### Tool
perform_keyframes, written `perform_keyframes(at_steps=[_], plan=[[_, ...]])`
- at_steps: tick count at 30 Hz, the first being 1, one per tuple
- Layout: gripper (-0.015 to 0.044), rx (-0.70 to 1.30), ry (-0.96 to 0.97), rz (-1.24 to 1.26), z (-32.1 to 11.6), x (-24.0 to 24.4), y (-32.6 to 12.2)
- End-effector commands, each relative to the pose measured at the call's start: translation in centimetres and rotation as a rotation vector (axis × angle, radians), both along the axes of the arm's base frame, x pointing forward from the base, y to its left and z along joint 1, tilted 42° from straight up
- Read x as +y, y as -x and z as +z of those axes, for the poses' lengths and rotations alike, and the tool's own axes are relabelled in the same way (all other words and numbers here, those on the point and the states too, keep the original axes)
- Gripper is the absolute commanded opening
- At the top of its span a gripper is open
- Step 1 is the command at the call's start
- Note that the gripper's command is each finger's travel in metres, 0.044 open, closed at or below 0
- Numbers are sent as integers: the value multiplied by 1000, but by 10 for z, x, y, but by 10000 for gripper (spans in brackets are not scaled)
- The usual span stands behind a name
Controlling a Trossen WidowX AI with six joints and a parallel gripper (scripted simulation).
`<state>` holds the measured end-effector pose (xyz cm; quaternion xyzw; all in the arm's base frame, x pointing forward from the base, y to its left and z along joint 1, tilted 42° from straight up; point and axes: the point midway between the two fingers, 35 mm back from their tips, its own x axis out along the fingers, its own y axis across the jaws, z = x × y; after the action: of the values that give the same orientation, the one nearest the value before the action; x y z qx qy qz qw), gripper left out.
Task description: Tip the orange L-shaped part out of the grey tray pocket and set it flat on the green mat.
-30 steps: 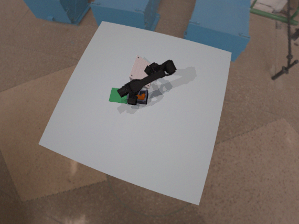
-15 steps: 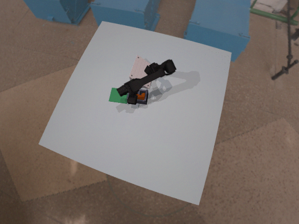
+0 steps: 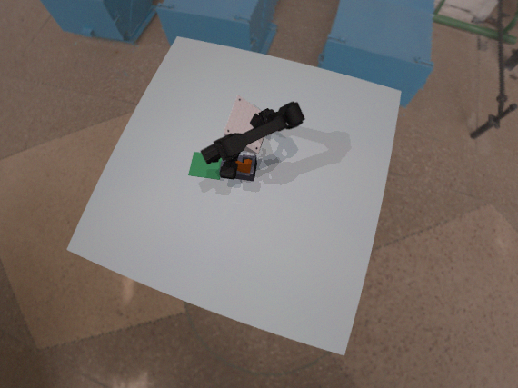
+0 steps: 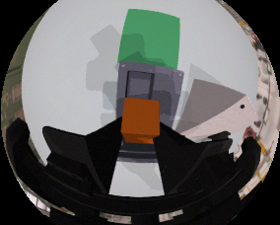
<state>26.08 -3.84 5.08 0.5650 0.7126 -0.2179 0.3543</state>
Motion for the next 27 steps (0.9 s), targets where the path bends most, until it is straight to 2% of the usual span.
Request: perform_keyframes(at_steps=[1,27], plan=[[0,-4,-3,-3,6,-5,-2],[0,-3,-3,-3,36,-31,-6]])
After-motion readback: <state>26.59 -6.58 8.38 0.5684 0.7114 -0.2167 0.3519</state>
